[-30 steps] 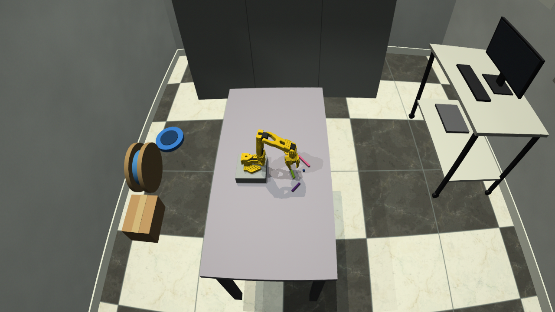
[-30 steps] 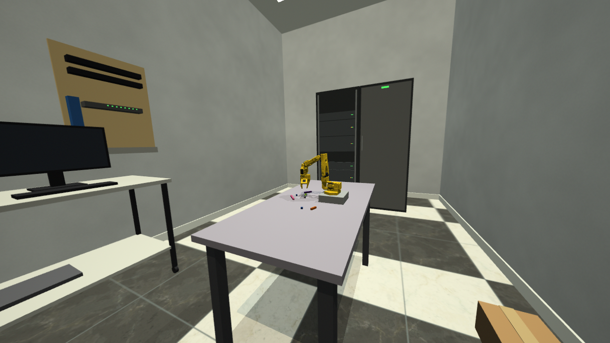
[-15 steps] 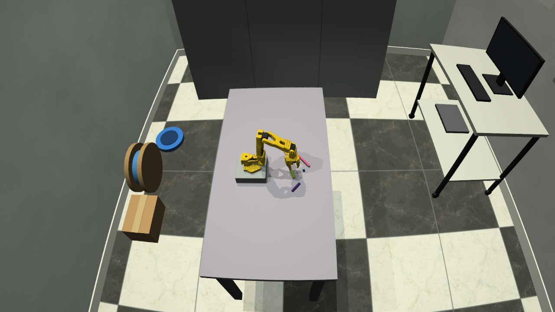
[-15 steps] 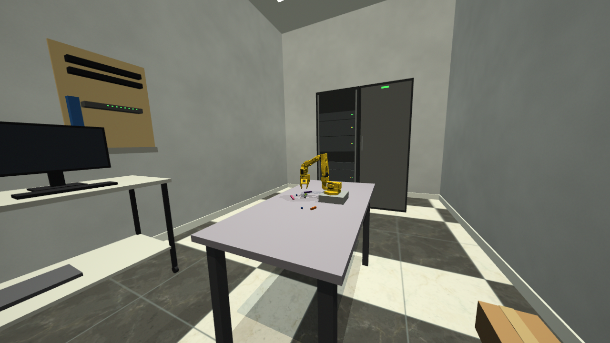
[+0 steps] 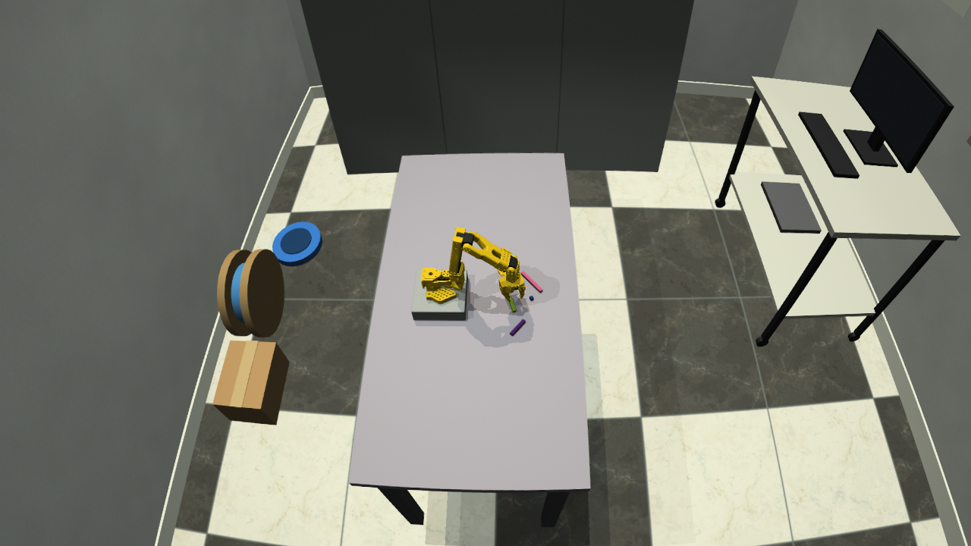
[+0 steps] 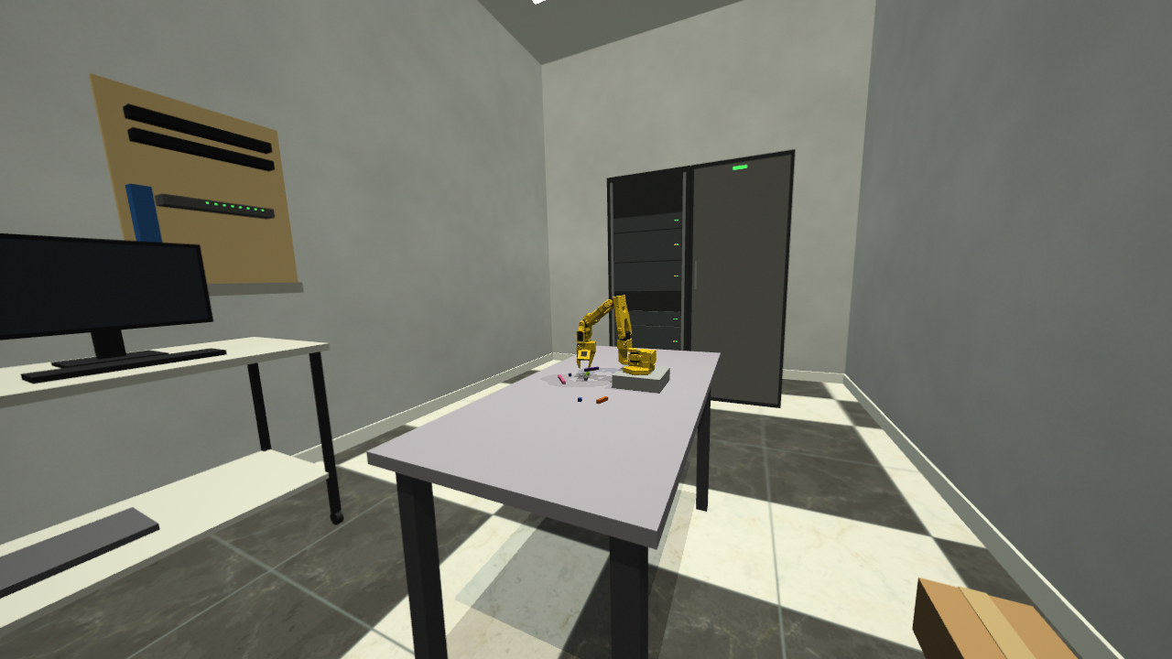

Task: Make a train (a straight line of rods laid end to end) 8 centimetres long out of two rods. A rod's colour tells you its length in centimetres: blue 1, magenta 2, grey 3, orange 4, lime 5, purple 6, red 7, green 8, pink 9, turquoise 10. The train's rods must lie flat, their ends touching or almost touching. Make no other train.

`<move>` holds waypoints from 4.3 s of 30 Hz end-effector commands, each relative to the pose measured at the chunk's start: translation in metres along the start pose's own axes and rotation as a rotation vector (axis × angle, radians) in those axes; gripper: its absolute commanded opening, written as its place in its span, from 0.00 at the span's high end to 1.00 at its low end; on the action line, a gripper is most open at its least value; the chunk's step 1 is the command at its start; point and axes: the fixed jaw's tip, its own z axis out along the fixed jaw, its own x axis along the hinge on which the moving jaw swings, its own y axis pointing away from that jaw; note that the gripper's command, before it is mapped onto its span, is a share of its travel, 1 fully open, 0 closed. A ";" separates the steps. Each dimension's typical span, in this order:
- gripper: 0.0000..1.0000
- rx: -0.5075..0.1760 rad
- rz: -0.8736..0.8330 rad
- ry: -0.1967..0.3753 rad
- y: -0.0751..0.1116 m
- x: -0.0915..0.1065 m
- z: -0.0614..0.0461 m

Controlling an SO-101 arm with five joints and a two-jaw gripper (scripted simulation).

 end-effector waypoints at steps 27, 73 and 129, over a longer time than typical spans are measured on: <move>0.81 -0.039 0.010 -0.021 0.010 -0.003 0.031; 0.96 -0.039 0.010 -0.021 0.010 -0.003 0.031; 1.00 -0.039 0.010 -0.021 0.005 -0.001 0.002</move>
